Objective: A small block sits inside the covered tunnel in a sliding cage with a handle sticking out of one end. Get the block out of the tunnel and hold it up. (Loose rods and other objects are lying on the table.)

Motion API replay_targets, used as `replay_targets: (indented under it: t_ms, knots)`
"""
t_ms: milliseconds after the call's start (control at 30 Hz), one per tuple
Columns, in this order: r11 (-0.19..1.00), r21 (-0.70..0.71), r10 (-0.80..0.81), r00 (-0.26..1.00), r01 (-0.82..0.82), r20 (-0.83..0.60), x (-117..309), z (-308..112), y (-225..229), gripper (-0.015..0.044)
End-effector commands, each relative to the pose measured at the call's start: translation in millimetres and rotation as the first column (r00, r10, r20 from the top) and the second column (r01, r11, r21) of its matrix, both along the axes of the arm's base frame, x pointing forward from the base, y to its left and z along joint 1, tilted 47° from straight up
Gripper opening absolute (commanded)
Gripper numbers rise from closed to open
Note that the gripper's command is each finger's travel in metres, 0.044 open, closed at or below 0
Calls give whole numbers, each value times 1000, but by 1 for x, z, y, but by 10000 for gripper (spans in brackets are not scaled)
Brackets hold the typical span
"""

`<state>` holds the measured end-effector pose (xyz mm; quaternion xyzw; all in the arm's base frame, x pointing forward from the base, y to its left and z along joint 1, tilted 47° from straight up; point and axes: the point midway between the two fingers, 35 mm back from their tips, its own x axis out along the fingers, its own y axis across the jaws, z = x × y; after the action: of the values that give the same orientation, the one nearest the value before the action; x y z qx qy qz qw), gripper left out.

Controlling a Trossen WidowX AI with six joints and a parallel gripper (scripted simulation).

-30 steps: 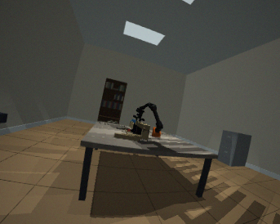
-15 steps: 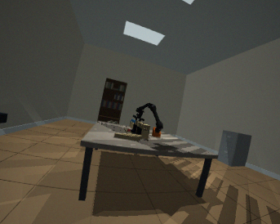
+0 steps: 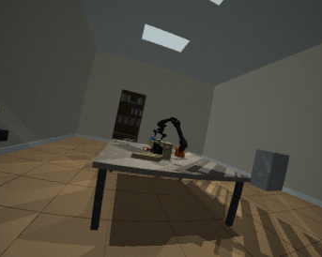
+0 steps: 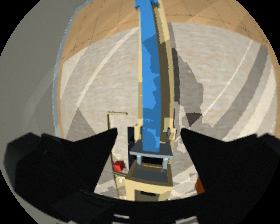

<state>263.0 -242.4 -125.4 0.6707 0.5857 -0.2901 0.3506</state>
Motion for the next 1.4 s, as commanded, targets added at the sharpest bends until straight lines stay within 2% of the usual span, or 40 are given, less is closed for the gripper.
replay_targets:
  t_ms: [0,900,1367]
  knots:
    - [1000,-12,7,1000,-7,-6,2,7,4,440]
    - [1000,-11,7,1000,-7,-6,0,-21,33,440]
    - [1000,-20,13,1000,-13,-1,2,-17,27,72]
